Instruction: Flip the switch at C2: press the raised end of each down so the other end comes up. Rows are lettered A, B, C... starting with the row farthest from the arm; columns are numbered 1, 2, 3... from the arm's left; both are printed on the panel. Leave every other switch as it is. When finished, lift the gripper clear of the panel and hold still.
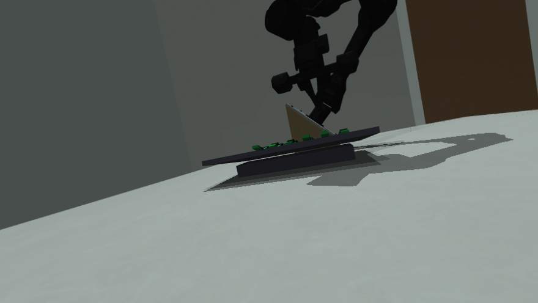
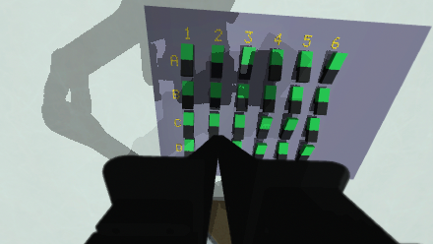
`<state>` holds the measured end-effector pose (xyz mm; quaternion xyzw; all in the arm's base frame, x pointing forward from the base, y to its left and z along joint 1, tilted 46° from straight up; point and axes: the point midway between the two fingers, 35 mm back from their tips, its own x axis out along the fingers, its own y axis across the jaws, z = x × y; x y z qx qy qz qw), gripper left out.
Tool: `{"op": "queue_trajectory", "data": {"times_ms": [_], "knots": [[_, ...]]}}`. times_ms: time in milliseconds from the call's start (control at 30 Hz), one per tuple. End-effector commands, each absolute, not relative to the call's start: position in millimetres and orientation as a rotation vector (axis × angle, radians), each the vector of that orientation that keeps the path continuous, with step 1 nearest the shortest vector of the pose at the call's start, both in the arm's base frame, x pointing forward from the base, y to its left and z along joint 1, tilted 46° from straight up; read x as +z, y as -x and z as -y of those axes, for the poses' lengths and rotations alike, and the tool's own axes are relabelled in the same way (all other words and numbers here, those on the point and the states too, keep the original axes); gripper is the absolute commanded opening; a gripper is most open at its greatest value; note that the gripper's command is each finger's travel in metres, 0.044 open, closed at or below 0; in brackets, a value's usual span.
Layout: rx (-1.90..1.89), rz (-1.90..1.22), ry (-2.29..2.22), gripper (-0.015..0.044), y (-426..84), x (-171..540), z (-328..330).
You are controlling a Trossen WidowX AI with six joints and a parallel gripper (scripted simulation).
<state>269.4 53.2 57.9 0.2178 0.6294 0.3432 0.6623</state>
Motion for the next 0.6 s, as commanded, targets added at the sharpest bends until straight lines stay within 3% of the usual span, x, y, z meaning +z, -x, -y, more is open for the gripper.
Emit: {"op": "queue_trajectory", "data": {"times_ms": [0,567], "knots": [[0.773,-1.425,-0.49,0.0,-281,43,-29],[0.774,-1.425,-0.49,0.0,-287,30,-14]]}}
